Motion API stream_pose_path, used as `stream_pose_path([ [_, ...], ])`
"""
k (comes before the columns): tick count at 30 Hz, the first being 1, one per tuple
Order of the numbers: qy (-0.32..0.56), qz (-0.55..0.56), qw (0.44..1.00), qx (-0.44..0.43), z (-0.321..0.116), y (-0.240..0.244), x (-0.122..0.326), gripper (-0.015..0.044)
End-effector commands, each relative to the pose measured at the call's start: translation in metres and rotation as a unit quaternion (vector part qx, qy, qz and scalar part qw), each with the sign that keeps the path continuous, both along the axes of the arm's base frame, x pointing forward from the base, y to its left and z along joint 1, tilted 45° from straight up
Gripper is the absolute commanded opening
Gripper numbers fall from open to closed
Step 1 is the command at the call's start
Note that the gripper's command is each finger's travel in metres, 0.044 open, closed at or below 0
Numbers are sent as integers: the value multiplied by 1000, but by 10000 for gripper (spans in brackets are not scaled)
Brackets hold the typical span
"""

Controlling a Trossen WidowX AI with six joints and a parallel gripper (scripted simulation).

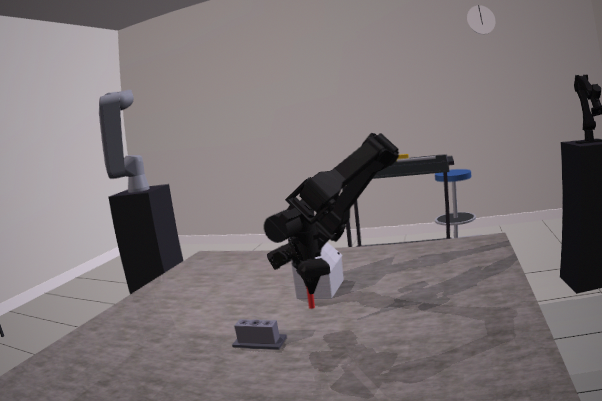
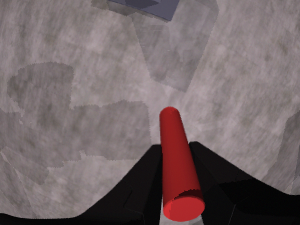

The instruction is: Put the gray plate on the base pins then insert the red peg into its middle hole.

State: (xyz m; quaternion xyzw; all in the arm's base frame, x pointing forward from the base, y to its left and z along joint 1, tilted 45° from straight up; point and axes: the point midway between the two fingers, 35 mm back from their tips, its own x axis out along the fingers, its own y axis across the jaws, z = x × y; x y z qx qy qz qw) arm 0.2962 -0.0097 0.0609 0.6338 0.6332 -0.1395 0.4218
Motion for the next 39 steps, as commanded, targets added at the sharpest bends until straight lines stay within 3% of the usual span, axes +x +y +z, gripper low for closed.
stream_pose_path([
  [1, -1, 0, 1000, -2, -6, -10, 7, 0],
  [39, -8, 1, 1000, 0, -81, -93, 45, 0],
])
